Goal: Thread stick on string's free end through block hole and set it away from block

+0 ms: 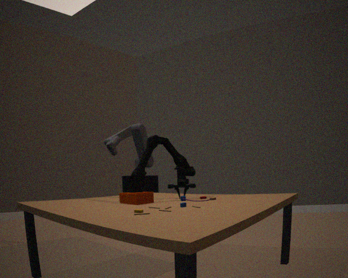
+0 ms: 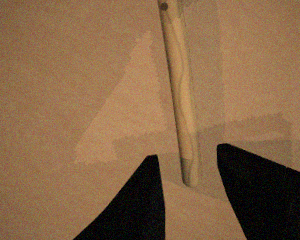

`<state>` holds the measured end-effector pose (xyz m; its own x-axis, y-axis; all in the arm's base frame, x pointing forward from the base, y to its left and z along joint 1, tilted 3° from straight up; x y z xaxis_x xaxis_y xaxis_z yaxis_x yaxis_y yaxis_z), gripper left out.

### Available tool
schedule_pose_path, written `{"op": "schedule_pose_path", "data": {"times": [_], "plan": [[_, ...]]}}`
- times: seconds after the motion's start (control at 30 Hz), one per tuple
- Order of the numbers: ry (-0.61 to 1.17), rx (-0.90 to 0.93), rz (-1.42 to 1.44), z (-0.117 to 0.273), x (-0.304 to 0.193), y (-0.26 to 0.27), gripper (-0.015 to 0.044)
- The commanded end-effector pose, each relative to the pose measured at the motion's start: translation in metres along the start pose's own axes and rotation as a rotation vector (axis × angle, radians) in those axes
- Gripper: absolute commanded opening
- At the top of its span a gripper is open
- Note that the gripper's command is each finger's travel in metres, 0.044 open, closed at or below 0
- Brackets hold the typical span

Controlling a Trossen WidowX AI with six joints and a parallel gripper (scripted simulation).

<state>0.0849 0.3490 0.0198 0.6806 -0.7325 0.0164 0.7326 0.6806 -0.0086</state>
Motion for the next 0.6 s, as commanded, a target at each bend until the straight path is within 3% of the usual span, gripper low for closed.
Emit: {"op": "schedule_pose_path", "data": {"times": [0.0,0.17,0.33,0.57], "plan": [[0.000,0.000,0.001,0.010,0.000,0.001,0.0210],[0.000,0.001,0.000,0.077,0.006,0.000,0.0210],[0.000,0.001,0.000,0.080,0.007,0.000,0.0210],[0.009,0.013,-0.003,0.079,0.005,0.002,0.0394]]}}
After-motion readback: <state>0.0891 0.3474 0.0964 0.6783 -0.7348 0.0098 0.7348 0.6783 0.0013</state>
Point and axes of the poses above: the point midway between the two fingers, 35 mm back from their tips, its own z axis back along the fingers, its own y axis across the jaws, x = y × z, the point moved 4 cm from there along z, back along the fingers, and after that the axes turned 2 degrees about z, right-handed, at the moved point
